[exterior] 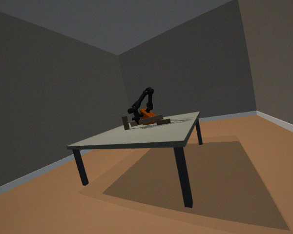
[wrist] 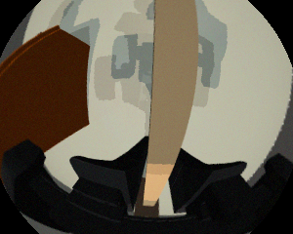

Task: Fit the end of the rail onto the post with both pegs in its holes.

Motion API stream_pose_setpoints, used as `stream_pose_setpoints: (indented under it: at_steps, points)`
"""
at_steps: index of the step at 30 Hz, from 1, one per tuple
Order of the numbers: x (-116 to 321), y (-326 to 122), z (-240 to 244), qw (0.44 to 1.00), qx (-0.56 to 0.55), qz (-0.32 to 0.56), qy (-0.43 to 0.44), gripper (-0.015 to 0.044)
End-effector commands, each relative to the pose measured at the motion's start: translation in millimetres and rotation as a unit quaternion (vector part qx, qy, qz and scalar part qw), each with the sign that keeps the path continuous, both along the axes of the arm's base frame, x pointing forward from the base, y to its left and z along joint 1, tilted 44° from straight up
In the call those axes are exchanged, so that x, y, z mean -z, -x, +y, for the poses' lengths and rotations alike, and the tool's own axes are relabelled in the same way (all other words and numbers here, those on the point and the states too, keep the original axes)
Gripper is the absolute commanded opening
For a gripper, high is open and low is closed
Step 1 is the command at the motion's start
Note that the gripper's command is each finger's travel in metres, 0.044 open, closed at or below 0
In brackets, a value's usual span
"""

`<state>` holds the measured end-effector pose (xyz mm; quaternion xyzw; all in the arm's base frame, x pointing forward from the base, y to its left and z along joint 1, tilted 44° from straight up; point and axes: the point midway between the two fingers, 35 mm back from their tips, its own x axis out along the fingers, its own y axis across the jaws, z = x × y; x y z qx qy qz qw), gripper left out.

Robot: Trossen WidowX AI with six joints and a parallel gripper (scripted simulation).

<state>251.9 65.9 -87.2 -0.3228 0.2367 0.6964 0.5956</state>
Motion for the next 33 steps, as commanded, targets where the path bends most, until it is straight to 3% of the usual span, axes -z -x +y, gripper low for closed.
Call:
stream_pose_setpoints:
  at_steps: [1, 33]
  points:
    - [-3.7, -3.1, -2.7, 1.000, 0.004, -0.004, -0.004, 0.0000]
    - [-15.2, -4.2, -13.8, 1.000, 0.004, -0.005, -0.004, 0.0000]
